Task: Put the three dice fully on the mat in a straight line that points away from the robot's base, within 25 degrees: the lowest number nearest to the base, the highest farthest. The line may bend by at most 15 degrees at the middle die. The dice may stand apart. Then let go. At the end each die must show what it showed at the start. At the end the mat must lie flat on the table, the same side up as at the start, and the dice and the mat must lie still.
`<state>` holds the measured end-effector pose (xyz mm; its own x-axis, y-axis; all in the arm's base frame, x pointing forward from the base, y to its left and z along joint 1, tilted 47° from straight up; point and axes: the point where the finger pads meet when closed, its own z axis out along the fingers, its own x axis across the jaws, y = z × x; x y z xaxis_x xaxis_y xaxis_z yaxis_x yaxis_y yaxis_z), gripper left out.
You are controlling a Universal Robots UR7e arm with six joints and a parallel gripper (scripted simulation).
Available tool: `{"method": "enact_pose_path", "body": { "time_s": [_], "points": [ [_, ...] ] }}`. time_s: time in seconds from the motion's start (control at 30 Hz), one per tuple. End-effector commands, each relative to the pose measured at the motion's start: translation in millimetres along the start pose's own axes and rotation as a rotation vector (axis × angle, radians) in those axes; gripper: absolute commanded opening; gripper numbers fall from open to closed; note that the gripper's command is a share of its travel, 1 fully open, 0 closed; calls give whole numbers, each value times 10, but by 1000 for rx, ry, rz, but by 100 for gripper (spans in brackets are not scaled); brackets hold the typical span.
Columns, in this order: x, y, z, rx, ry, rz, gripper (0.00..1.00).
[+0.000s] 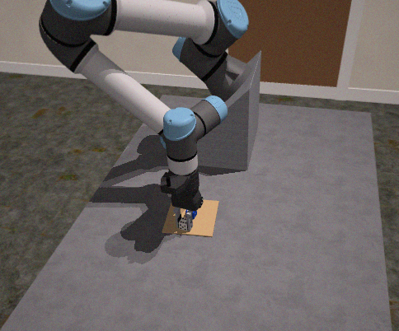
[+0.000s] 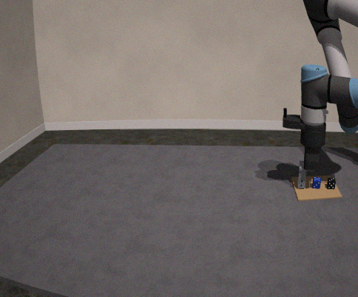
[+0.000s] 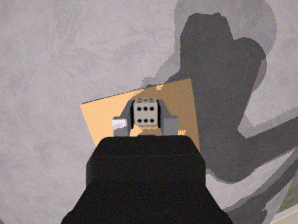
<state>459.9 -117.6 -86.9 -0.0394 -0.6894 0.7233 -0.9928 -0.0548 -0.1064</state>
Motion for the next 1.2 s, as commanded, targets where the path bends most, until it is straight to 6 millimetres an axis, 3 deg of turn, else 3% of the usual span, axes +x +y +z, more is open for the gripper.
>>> {"method": "enact_pose_path", "body": {
  "time_s": [0.0, 0.03, 0.2, 0.23, 0.3, 0.33, 0.77, 1.17],
  "points": [
    [-1, -8, 4, 1, 0, 1, 55],
    [-1, -8, 4, 1, 0, 1, 61],
    [-1, -8, 4, 1, 0, 1, 67],
    [-1, -8, 4, 1, 0, 1, 73],
    [-1, -8, 4, 1, 0, 1, 73],
    [-1, -8, 4, 1, 0, 1, 79],
    [0, -9, -6, 2, 0, 1, 79],
    [-4, 6, -281, 1, 0, -2, 79]
  ]
}}
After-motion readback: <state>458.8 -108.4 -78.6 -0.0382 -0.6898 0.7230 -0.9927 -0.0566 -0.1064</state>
